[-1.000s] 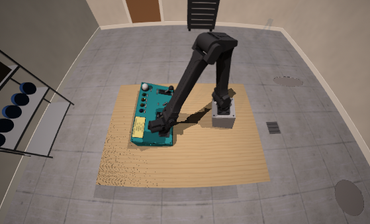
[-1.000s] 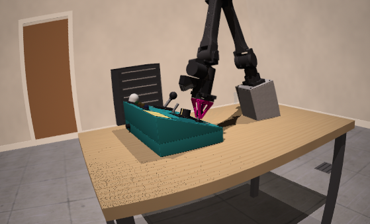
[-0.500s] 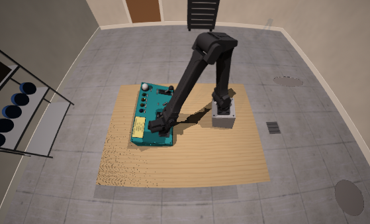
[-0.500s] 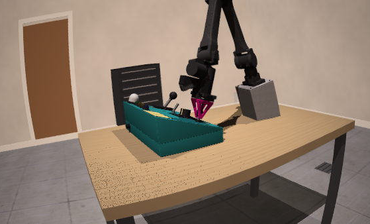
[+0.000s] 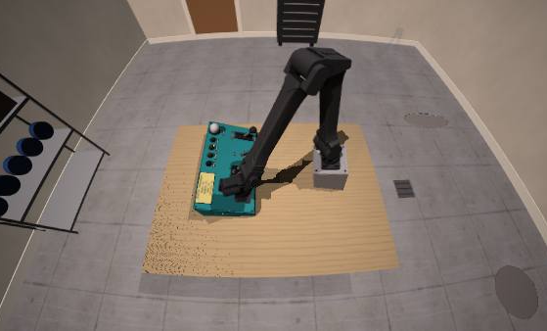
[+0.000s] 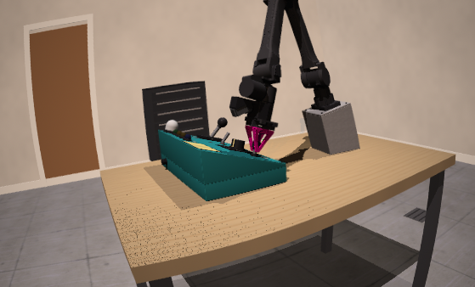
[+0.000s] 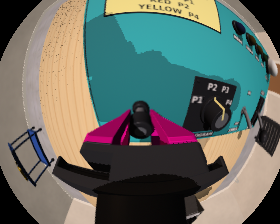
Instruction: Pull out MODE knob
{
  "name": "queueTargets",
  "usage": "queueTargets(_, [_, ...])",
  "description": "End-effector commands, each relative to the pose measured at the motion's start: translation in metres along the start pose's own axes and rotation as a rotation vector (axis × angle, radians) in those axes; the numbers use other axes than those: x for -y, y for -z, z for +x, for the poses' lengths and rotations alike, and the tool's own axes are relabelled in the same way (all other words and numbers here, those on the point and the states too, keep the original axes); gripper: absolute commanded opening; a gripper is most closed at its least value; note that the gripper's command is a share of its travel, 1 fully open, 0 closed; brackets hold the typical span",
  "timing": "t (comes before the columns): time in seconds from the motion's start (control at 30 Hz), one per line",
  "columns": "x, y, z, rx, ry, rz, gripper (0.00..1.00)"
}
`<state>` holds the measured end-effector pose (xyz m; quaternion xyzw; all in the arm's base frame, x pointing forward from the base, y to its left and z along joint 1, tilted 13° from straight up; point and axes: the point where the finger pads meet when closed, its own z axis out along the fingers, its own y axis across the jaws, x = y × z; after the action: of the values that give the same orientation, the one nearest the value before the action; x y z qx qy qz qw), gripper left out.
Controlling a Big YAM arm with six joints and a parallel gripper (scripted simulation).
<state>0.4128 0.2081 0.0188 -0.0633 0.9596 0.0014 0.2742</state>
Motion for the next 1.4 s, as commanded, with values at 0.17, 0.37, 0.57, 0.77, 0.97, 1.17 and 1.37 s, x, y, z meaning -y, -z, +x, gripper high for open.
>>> queueTargets(0.17, [0.000,0.004,-0.005,0.017,-0.004,-0.008,0.00])
queueTargets(0.37, [-0.001,0.009,-0.007,0.022,-0.005,-0.010,0.00])
queueTargets(0.57, [-0.001,0.011,-0.005,0.017,-0.003,-0.010,0.00])
queueTargets(0.77, [-0.002,0.013,-0.005,0.017,-0.003,-0.011,0.00])
queueTargets(0.97, [-0.004,0.015,-0.004,0.017,-0.004,-0.013,0.00])
queueTargets(1.17, [-0.005,0.016,-0.004,0.017,-0.004,-0.014,0.00])
queueTargets(1.37, [-0.005,0.018,-0.004,0.017,-0.004,-0.013,0.00])
